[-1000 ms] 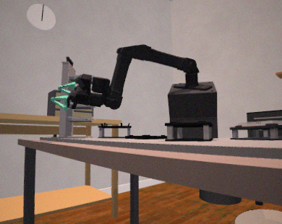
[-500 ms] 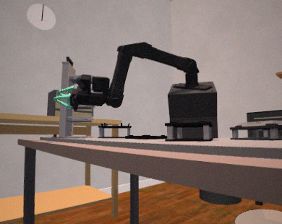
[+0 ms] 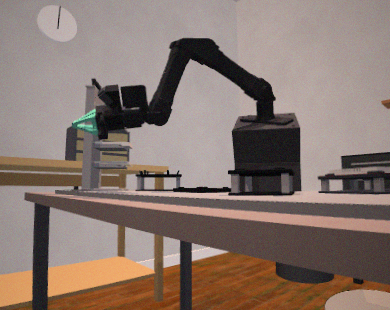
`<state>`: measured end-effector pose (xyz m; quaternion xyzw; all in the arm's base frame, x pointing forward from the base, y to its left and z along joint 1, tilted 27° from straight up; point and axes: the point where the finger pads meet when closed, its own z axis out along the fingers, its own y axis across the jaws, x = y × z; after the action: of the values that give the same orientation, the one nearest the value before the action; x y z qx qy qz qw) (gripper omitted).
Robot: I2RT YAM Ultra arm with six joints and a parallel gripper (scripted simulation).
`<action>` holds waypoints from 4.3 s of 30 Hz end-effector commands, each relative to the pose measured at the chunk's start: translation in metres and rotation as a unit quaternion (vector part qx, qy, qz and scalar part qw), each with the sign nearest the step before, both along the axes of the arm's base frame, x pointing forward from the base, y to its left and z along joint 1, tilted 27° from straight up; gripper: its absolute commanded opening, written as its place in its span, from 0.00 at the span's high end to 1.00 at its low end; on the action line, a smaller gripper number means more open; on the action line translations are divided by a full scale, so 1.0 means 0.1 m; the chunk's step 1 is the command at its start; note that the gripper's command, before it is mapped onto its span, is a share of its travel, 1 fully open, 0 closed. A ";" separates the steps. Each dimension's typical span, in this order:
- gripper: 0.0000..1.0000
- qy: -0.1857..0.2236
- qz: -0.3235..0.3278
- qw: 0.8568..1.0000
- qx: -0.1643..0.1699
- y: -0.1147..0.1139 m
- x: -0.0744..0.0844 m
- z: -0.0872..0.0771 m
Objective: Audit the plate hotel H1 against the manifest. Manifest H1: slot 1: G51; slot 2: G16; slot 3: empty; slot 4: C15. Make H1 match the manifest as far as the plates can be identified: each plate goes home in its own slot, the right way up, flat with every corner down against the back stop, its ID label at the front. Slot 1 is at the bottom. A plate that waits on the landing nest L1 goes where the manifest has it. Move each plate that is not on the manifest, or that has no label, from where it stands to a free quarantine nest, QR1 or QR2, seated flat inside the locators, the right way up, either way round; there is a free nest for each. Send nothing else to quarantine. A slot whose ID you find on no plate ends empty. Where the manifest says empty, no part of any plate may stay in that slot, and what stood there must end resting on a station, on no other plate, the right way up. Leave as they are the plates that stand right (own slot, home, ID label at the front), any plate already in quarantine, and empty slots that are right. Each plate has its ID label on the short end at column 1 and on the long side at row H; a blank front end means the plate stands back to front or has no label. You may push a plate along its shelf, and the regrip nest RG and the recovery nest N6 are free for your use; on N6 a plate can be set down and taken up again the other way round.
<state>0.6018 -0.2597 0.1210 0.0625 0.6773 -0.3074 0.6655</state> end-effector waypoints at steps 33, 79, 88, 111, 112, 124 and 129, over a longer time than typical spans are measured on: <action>1.00 0.219 0.113 0.959 0.139 0.82 -0.48 -0.01; 1.00 0.376 0.175 0.872 0.259 1.67 -1.57 -0.18; 1.00 0.398 0.182 0.855 0.277 1.80 -1.77 -0.21; 1.00 0.457 0.196 0.803 0.329 2.14 -2.38 -0.27; 1.00 0.461 0.196 0.799 0.333 2.16 -2.41 -0.28; 1.00 0.481 0.200 0.778 0.351 2.31 -2.71 -0.30; 1.00 0.492 0.201 0.766 0.362 2.38 -2.85 -0.31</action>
<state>0.3194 -0.0232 0.0823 -0.0014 0.9709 0.1051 0.2152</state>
